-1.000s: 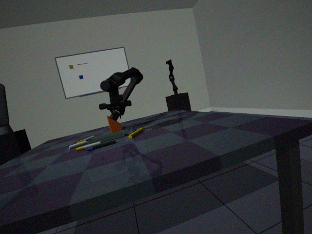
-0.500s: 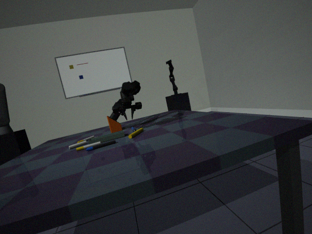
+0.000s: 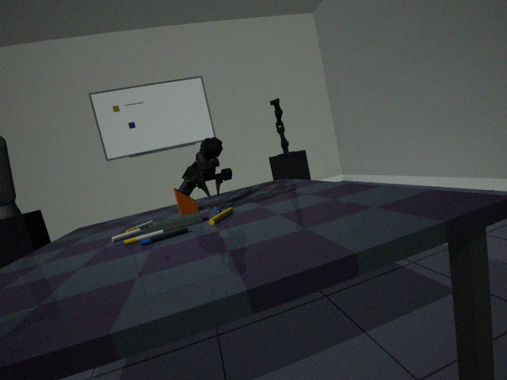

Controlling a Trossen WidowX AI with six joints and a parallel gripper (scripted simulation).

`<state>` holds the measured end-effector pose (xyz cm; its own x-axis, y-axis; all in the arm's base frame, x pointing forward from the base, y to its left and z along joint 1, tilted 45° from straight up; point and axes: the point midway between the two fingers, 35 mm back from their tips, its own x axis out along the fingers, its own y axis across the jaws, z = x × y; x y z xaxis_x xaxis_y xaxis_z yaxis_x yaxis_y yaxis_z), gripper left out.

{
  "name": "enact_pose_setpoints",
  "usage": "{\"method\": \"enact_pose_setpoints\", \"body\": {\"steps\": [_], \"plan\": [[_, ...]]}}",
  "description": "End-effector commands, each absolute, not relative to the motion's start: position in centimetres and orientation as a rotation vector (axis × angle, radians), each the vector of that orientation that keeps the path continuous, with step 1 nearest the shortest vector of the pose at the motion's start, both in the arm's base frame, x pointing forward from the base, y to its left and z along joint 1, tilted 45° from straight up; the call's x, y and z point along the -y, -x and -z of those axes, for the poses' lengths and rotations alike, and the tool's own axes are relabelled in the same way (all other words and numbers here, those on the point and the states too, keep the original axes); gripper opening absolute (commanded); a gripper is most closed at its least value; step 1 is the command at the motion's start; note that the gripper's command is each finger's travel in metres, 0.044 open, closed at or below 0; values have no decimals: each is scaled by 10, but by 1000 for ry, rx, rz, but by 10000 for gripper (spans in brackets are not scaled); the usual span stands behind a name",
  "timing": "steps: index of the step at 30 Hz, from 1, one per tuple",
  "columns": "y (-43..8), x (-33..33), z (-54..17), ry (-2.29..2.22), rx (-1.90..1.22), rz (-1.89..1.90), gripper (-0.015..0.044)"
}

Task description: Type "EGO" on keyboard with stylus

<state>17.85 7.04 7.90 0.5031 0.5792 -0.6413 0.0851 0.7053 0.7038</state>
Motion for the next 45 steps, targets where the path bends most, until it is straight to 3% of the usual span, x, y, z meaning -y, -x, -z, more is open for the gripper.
{"method": "enact_pose_setpoints", "body": {"steps": [1,45], "plan": [[-178,-72,-75,-756,-1020,-331,150],[-176,-96,-52,-758,-1020,-332,150]]}}
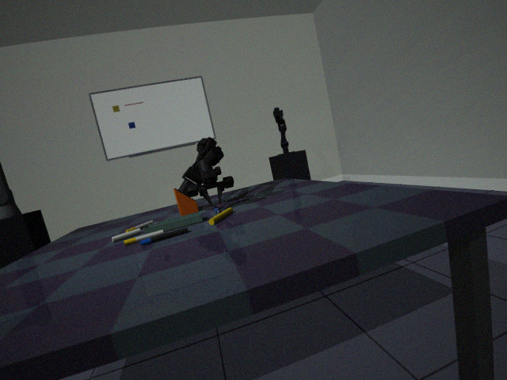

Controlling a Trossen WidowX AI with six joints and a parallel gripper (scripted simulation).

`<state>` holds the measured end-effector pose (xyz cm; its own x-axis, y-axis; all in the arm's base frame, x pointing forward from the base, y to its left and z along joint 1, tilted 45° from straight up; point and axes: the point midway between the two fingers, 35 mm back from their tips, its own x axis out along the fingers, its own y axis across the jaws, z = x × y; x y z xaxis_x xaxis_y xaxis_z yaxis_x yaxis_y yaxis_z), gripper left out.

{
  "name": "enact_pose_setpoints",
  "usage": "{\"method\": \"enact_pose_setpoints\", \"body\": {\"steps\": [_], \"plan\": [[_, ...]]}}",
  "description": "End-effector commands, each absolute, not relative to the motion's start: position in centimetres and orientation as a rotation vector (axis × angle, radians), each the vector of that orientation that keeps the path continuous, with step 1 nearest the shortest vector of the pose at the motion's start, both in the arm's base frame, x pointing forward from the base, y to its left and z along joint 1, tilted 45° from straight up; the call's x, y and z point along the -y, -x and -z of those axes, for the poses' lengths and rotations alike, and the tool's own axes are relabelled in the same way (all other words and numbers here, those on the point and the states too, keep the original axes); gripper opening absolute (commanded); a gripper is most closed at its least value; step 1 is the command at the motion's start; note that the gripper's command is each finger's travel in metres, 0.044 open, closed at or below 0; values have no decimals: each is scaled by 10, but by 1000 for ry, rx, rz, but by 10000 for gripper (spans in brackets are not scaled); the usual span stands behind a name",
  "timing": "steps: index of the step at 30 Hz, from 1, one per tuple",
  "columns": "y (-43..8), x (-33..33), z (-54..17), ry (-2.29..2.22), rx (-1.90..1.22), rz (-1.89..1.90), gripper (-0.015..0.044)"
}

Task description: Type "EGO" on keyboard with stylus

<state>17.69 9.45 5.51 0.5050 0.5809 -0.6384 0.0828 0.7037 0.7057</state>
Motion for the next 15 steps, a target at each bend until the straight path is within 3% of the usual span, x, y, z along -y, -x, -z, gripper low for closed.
{"method": "enact_pose_setpoints", "body": {"steps": [1,15], "plan": [[-176,-96,-51,-758,-1020,-332,150],[-176,-104,-44,-759,-1020,-333,150]]}}
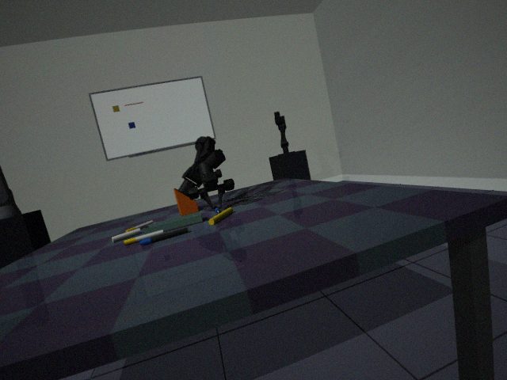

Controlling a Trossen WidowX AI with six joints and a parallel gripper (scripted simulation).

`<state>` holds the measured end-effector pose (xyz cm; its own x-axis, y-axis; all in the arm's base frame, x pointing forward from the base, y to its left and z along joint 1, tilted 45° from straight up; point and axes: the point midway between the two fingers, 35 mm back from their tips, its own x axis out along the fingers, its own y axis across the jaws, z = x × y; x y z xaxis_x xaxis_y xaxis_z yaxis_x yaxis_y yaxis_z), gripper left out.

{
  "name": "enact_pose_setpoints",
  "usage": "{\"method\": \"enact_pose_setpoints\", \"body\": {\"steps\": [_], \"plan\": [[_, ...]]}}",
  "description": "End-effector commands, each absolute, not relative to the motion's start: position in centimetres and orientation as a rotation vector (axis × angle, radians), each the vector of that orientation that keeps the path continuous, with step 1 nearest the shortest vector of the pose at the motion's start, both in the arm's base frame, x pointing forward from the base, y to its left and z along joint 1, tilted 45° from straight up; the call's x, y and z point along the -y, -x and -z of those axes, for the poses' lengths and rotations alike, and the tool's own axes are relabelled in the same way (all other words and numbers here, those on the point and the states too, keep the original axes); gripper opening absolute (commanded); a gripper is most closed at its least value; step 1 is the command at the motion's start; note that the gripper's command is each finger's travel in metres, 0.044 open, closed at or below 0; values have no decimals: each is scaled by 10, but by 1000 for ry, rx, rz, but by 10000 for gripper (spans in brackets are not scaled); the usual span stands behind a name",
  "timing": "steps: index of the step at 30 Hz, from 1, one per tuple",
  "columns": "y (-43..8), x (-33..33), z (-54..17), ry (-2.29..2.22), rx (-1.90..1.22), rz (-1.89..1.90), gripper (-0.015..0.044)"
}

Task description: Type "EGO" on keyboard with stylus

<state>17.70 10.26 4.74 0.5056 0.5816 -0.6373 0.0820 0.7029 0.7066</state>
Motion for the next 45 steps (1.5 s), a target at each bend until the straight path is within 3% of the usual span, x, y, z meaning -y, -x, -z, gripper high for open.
{"method": "enact_pose_setpoints", "body": {"steps": [1,15,19,26,45], "plan": [[-176,-104,-43,-759,-1020,-333,150],[-176,-110,-38,-759,-1020,-333,150],[-177,-110,-40,-757,-1017,-339,45],[-177,-110,-40,-757,-1017,-339,0],[-178,-86,-60,-746,-1026,-331,0]]}}
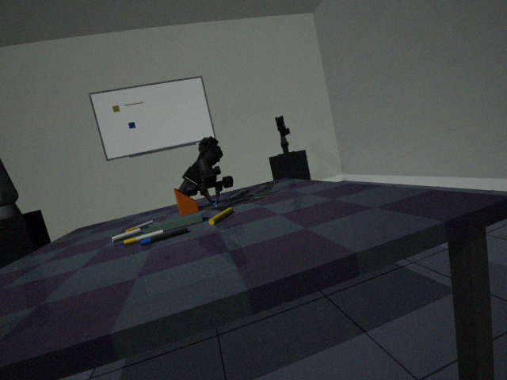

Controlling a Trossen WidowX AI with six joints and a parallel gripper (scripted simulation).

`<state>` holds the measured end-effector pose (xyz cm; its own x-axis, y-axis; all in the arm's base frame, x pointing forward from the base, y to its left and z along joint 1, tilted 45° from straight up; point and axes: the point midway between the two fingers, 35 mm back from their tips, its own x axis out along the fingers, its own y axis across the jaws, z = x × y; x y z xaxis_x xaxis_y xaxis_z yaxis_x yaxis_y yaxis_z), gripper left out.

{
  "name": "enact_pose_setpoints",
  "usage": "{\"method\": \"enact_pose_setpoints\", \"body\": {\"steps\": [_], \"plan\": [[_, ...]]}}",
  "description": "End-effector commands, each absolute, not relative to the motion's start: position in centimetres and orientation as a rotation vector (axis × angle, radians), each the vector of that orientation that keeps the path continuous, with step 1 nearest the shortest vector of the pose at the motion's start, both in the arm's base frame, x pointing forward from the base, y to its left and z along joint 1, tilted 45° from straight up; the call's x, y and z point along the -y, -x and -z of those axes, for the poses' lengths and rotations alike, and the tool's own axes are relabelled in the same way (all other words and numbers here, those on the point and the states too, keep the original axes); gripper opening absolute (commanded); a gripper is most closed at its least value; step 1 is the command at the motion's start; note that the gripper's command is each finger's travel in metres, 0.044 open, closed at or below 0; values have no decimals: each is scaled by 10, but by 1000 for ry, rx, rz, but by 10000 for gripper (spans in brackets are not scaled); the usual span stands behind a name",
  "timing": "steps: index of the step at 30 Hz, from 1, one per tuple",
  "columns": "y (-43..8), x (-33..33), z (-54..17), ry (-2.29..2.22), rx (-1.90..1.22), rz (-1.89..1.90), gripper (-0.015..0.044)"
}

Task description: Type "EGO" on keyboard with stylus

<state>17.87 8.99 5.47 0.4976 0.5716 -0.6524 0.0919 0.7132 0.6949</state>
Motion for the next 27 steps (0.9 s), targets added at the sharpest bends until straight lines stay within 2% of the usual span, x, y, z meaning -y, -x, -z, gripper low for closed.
{"method": "enact_pose_setpoints", "body": {"steps": [1,12,27], "plan": [[-178,-84,-62,-746,-1025,-331,0],[-178,-74,-72,-743,-1023,-323,0],[-199,-51,-76,-485,-1133,-283,0]]}}
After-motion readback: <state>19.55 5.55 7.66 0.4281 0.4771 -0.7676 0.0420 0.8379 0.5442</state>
